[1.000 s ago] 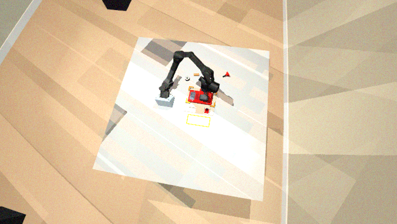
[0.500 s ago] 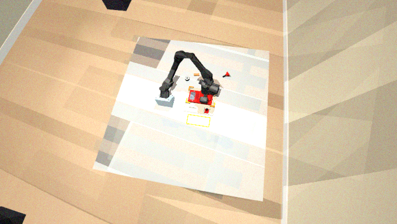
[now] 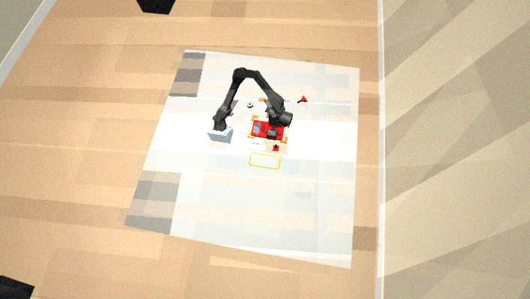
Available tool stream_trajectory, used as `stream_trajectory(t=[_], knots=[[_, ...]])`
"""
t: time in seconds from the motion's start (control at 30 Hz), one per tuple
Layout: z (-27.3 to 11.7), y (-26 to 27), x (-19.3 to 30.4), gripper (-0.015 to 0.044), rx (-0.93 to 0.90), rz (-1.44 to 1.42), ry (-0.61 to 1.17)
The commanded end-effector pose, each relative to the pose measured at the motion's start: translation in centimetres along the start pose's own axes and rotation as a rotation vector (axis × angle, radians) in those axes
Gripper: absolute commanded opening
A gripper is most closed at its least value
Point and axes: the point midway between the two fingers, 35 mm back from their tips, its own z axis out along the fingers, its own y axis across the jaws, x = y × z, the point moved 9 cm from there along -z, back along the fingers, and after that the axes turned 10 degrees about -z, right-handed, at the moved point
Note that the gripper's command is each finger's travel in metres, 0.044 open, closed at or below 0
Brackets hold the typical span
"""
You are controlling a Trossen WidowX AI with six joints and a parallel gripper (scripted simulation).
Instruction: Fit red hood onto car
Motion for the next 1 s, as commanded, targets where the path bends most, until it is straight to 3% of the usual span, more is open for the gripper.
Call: stream_trajectory(t=[0.0, 0.97], knots=[[0.00, 0.03, -0.01, 0.0000, -0.005, 0.005, -0.003], [0.78, 0.02, -0.04, 0.0000, -0.005, 0.005, -0.004]])
